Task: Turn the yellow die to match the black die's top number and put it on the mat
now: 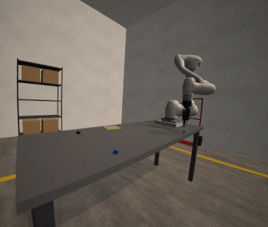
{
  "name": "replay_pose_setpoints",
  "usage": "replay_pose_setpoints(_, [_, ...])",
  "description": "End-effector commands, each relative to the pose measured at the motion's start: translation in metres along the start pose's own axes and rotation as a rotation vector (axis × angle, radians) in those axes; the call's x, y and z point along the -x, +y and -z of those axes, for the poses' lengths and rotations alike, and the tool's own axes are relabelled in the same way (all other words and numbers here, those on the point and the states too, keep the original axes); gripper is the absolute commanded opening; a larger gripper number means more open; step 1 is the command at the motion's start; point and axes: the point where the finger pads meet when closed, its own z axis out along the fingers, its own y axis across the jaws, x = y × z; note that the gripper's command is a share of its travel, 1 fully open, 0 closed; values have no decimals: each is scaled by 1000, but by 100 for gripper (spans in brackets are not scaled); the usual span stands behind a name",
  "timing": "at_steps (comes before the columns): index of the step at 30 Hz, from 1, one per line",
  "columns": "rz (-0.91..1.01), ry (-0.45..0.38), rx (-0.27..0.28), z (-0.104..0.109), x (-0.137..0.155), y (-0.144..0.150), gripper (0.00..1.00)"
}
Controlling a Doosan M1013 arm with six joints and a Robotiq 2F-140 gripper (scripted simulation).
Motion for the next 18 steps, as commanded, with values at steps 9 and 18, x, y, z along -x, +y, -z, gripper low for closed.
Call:
replay_pose_setpoints(9, [0,0,0,-15,0,0,29])
replay_pose_setpoints(18, [0,0,0,-21,0,0,29])
